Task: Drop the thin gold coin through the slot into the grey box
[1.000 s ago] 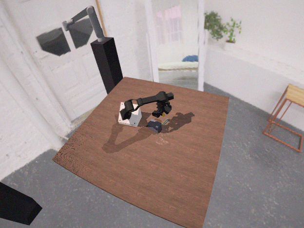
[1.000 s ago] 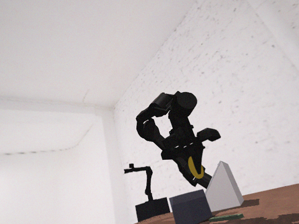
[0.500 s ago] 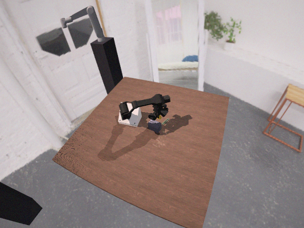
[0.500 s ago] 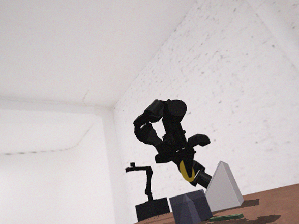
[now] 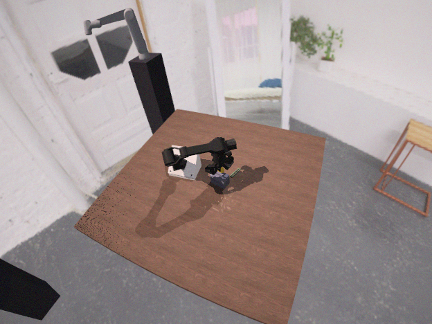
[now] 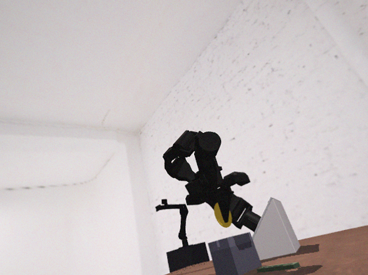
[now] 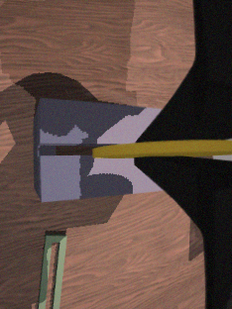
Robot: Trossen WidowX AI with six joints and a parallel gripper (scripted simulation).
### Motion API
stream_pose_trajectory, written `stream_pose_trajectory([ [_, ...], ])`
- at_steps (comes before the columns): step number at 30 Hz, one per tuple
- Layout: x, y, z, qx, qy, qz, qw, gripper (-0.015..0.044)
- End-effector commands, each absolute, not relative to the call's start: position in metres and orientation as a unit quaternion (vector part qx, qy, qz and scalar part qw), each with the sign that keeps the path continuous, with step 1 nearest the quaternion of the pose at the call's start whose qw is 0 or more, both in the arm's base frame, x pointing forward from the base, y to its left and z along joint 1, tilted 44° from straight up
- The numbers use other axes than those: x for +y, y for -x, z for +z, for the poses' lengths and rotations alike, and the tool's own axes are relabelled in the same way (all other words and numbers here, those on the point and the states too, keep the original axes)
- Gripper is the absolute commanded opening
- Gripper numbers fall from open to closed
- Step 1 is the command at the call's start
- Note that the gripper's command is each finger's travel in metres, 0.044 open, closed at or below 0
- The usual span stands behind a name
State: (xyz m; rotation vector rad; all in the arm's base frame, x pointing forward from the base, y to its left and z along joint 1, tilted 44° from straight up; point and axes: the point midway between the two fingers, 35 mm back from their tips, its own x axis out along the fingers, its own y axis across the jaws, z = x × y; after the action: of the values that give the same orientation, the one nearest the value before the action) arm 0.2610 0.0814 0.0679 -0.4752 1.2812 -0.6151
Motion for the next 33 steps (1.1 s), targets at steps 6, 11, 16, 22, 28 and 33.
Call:
stream_pose_trajectory([
  [6,0.0814,-0.261,0.0679,0.582,0.216,-0.28,0.732,0.0],
  [11,0.0814,-0.261,0.0679,0.582,0.216,-0.28,0.732,0.0],
  [16,0.079,-0.2596,0.0683,0.583,0.217,-0.279,0.732,0.0],
  [22,0.0744,-0.2579,0.0684,0.584,0.221,-0.275,0.73,0.0],
  [28,0.0736,-0.2562,0.0671,0.585,0.223,-0.274,0.73,0.0],
  [33,0.0751,-0.2566,0.0676,0.584,0.221,-0.275,0.731,0.0],
])
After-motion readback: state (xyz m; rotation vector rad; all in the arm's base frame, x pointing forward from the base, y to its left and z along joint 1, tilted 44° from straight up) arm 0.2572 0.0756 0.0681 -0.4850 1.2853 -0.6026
